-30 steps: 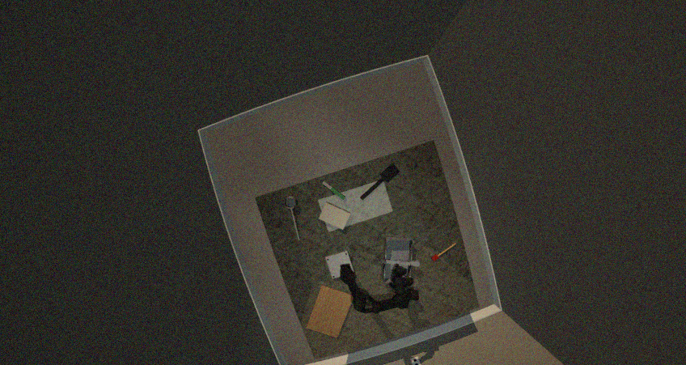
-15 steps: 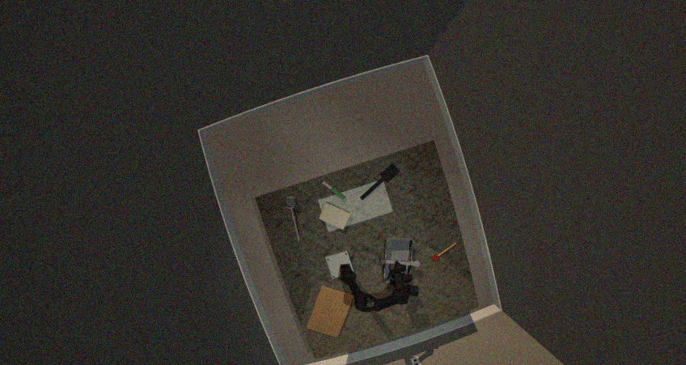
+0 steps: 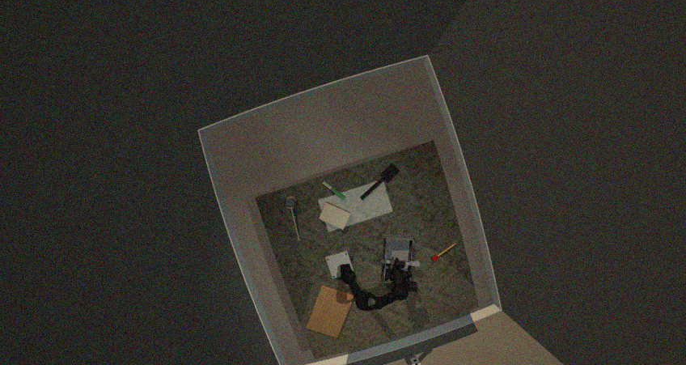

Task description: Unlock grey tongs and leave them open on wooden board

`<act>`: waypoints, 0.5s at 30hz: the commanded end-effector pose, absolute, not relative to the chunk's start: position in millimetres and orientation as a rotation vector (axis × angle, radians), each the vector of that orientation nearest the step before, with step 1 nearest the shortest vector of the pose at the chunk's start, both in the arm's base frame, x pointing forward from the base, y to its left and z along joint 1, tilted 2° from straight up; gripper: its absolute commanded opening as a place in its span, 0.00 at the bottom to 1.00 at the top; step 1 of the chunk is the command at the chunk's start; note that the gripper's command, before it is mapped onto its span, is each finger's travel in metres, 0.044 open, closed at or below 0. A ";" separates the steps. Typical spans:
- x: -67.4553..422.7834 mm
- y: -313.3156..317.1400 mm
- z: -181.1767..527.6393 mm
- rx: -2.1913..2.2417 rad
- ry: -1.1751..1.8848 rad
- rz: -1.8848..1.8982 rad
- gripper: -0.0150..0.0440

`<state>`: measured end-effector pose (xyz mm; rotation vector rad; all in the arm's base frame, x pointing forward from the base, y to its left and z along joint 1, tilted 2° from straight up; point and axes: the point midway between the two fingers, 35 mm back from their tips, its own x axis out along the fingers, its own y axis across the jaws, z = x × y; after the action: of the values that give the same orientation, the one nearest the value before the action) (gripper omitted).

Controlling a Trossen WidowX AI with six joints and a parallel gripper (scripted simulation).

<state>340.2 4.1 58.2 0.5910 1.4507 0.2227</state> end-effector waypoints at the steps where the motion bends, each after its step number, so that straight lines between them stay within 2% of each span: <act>1: 337.4 8.1 47.8 0.602 1.470 0.220 0.69; 15: 337.4 17.2 33.5 0.603 1.470 0.222 0.69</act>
<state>340.3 15.7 39.1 0.5923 1.4544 0.2241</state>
